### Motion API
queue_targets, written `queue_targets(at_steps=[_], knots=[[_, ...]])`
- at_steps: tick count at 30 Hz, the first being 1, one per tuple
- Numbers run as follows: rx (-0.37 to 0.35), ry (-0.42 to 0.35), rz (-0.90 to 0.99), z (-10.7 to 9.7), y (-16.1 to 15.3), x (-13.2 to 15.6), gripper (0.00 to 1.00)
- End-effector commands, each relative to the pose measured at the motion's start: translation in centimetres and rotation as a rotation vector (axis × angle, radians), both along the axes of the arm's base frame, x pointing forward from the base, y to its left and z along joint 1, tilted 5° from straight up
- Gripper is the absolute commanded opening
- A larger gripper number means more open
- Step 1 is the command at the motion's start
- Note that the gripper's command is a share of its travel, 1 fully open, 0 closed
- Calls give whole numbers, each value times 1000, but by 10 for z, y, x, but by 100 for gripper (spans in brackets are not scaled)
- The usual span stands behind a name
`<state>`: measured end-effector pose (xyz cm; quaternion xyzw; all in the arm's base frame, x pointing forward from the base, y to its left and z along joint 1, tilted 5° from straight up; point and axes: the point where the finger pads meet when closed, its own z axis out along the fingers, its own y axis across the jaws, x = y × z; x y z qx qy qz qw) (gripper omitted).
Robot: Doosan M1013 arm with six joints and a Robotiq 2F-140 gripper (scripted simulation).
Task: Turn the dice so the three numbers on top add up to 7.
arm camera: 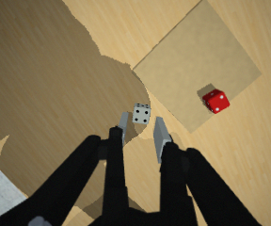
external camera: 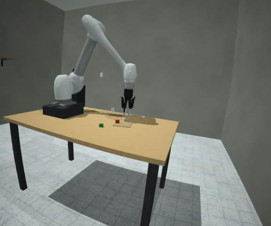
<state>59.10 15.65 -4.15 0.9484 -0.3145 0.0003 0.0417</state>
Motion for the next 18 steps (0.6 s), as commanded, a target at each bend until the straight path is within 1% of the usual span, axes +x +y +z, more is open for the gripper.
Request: queue_targets(at_steps=[1,18], knots=[[-1,-2,-1,-8,-1,0,25],[-1,-2,-1,-15,-2,0,25]])
